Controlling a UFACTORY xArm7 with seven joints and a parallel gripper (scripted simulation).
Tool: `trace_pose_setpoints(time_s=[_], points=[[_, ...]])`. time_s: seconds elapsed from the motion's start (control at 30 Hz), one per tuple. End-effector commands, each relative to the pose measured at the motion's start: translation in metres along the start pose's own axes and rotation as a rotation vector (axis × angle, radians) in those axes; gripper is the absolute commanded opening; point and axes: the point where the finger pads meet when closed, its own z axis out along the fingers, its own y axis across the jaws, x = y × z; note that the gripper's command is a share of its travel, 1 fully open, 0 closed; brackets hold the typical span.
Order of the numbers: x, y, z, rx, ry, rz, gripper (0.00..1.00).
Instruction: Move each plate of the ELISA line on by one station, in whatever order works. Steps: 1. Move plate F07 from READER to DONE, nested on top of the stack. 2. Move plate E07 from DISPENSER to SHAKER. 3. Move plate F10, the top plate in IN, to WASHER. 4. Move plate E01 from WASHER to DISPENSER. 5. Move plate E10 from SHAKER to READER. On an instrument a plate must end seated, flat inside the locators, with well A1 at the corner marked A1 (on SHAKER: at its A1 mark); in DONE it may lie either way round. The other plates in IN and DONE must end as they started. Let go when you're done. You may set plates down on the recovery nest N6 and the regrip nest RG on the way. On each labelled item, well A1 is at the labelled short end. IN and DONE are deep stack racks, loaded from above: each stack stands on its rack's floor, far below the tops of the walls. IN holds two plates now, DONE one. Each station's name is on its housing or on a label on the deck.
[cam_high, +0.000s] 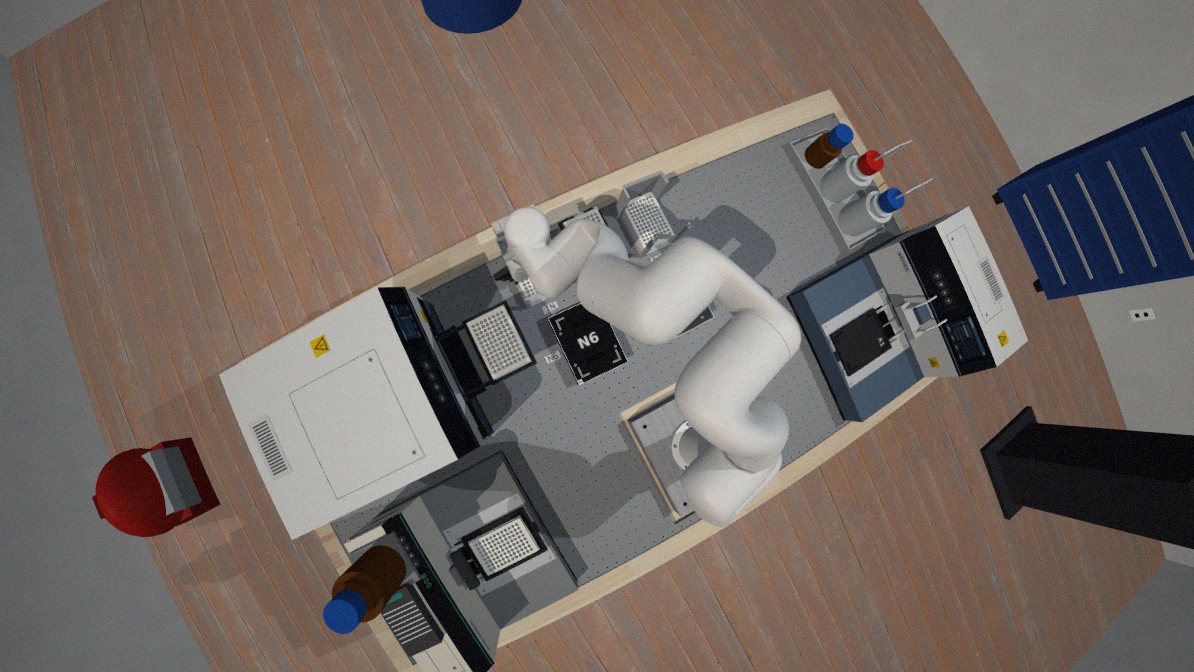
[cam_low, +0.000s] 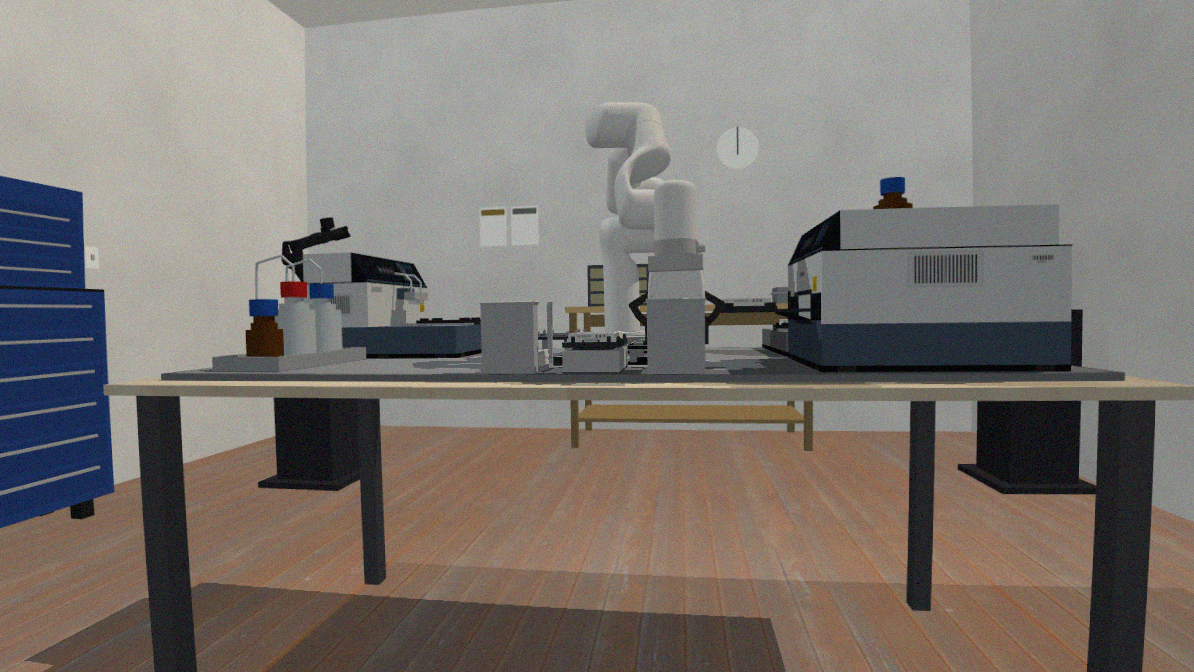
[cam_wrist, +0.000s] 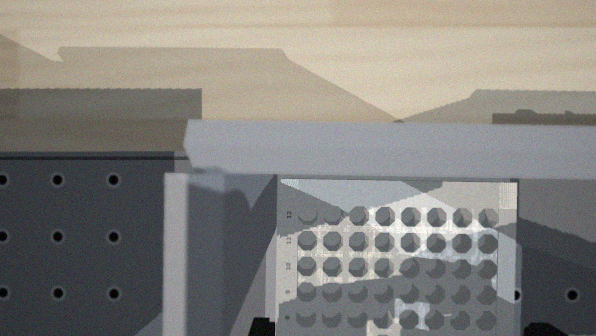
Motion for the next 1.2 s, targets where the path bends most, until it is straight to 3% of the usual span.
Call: trace_pose_setpoints(time_s=[0.0, 1.17], points=[[0.0023, -0.0007, -0.0014, 0.002, 0.007, 0.0, 1.0], [0.0023, -0.0007, 0.0067, 0.002, 0.007, 0.0, 1.0]])
